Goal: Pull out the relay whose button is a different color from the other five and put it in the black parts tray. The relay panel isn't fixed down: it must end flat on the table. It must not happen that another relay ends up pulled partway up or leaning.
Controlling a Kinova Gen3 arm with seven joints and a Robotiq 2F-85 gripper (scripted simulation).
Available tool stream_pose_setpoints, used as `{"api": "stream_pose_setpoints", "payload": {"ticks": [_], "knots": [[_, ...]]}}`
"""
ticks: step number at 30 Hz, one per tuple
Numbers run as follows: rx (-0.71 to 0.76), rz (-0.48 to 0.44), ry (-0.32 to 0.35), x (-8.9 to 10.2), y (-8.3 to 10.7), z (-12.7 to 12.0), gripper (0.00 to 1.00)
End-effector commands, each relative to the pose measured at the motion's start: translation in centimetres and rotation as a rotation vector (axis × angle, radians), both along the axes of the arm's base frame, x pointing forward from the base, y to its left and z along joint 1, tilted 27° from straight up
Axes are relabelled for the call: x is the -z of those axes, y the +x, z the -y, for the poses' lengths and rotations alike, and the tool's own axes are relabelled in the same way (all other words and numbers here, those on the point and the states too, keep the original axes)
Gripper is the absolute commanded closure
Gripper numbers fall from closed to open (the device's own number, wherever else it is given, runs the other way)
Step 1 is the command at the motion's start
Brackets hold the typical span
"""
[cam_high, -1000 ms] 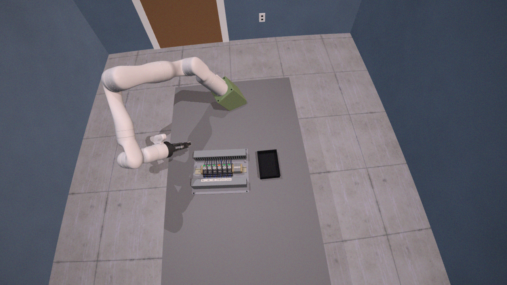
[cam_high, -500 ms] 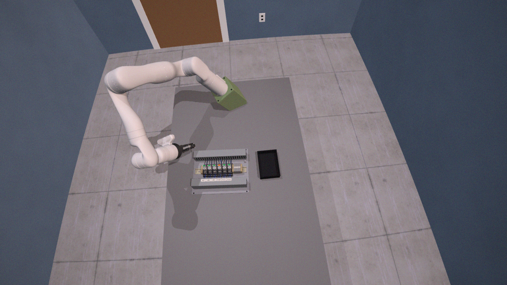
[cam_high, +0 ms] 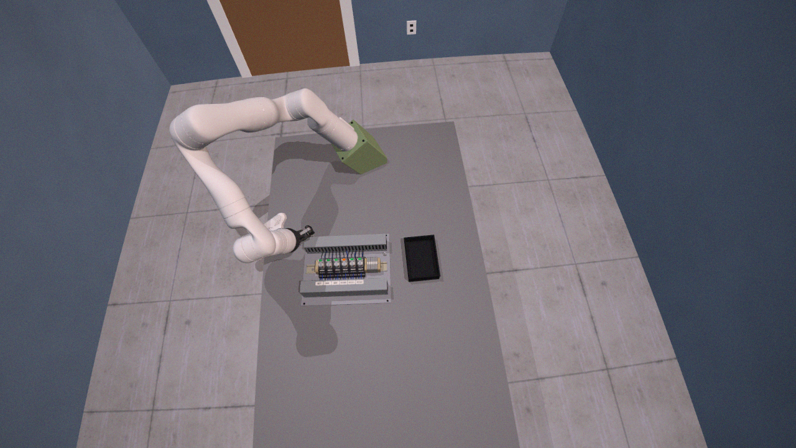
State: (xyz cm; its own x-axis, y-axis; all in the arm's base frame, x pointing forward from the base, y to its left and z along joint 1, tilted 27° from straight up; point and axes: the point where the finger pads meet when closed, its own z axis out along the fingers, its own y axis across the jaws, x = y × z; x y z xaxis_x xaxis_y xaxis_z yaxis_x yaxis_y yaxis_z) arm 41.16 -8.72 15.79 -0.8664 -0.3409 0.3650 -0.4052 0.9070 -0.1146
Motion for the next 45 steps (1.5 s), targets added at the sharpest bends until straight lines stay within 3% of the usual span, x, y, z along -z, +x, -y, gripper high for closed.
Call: {"api": "stream_pose_setpoints", "payload": {"ticks": [1, 14, 29, 45], "knots": [[-0.092, 0.001, -0.013, 0.9, 0.3, -0.7, 0.39], [-0.368, 0.023, -0.062, 3.0, 2.1, -2.3, 0.39], [-0.725, 0.042, -0.095, 5.3, 4.2, -5.8, 0.39], [-0.985, 0.049, -0.101, 7.0, 5.2, -9.3, 0.39]]}}
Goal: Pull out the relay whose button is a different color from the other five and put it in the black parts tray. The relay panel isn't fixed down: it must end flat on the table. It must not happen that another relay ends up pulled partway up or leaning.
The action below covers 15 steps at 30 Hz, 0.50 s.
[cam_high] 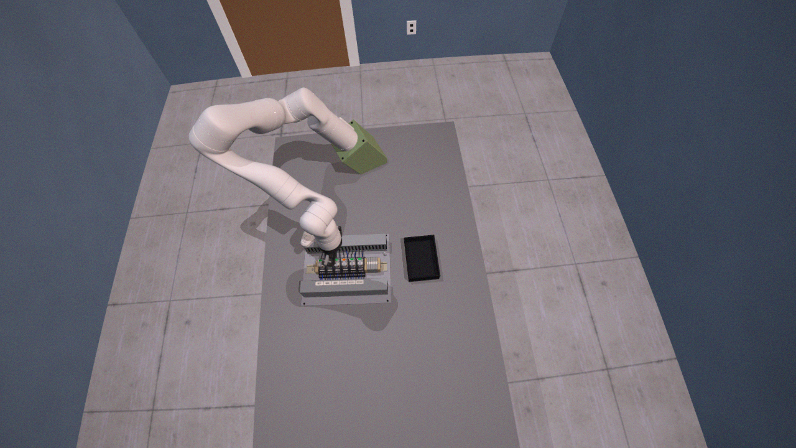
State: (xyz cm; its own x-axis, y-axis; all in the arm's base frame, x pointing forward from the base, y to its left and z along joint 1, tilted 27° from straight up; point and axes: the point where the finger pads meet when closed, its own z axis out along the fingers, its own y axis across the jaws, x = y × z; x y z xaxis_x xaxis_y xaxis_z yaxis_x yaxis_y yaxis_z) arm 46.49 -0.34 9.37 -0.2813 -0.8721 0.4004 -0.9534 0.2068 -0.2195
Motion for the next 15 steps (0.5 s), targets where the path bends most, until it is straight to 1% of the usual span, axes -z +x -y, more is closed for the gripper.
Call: {"api": "stream_pose_setpoints", "payload": {"ticks": [1, 3, 15], "knots": [[-0.071, -0.011, -0.001, 0.6, -0.1, -1.2, 0.39], [-0.071, -0.011, -0.001, 0.6, -0.1, -1.2, 0.39], [-0.205, -0.017, -0.003, 1.5, 0.1, -3.3, 0.39]]}}
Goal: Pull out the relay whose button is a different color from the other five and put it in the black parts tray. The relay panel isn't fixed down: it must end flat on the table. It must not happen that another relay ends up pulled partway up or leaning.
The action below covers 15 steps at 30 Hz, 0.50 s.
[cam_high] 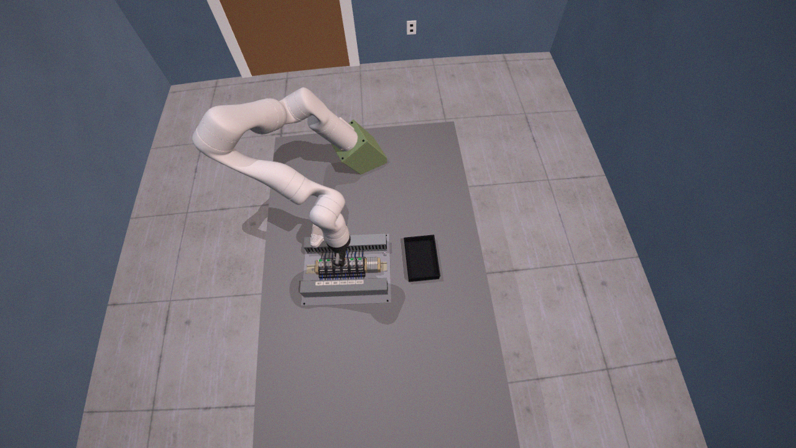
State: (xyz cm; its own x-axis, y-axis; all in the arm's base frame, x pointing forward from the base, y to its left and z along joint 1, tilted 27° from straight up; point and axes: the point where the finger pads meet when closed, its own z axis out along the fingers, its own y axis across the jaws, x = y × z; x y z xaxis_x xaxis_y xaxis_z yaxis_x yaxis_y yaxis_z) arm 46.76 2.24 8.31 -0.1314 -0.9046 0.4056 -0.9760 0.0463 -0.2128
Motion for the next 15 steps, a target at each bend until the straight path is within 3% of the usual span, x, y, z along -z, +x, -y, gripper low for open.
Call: {"api": "stream_pose_setpoints", "payload": {"ticks": [1, 15], "knots": [[-0.047, -0.01, 0.0, 0.45, -0.18, -0.81, 0.39], [-0.101, -0.014, 0.0, 0.79, -0.17, -1.7, 0.39]]}}
